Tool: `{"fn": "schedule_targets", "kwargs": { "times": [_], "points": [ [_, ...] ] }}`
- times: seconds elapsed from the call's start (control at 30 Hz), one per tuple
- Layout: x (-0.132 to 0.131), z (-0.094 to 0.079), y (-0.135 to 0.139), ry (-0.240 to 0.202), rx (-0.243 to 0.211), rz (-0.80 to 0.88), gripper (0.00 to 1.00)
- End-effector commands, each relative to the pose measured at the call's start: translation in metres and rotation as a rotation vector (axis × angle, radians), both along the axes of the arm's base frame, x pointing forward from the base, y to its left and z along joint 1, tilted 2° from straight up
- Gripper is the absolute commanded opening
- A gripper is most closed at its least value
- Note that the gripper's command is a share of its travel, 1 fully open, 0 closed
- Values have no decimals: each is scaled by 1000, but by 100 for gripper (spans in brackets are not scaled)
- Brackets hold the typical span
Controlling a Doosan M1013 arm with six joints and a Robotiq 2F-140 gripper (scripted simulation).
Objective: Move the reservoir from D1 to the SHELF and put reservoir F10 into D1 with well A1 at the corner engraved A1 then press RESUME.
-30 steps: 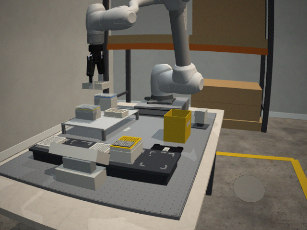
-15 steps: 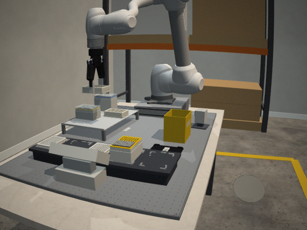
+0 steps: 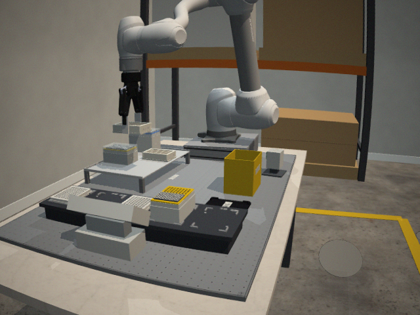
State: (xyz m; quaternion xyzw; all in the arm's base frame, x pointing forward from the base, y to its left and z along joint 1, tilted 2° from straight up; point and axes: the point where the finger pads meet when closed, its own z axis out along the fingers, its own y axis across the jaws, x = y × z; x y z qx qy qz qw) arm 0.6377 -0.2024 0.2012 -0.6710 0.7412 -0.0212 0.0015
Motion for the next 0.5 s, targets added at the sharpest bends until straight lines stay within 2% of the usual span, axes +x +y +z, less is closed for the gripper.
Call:
{"fn": "schedule_targets", "kwargs": {
  "times": [0.0,0.47],
  "points": [
    [0,-6,0,0,0,0,0],
    [1,-26,-1,0,0,0,0]
  ]
}}
